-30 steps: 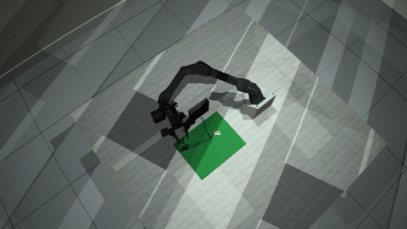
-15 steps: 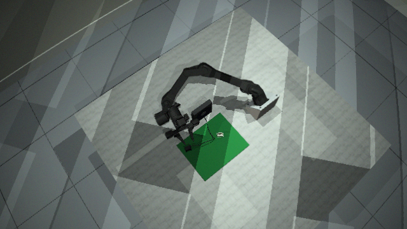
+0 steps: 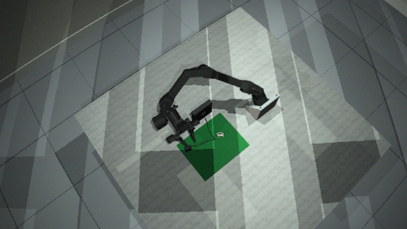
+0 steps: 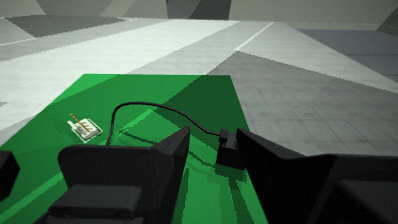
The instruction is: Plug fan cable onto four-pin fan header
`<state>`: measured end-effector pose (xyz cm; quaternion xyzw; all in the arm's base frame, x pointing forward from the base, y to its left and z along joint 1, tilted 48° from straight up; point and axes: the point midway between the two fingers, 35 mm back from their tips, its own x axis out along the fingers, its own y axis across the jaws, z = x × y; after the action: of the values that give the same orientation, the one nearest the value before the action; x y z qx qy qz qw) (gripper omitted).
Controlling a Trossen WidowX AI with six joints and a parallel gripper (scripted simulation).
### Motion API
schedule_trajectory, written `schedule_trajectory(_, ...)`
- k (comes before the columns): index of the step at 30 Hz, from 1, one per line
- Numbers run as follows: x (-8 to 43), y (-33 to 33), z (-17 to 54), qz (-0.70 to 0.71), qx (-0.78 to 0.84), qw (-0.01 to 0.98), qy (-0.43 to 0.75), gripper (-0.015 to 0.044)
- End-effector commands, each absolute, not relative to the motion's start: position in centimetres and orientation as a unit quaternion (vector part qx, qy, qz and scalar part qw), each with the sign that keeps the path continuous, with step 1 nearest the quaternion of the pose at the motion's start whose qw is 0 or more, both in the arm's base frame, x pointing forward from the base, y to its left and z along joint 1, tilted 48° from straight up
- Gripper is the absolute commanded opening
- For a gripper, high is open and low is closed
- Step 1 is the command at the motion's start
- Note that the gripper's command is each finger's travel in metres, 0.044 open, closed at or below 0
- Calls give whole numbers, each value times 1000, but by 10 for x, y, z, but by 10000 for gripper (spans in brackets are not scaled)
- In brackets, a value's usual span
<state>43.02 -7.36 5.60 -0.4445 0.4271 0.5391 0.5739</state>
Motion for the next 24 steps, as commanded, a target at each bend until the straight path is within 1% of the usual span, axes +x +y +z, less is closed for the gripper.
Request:
schedule_trajectory(1, 431, -71, 56, 530, -462, 547, 455, 205)
schedule_trajectory(24, 432, -56, 60, 444, -569, 362, 590, 205)
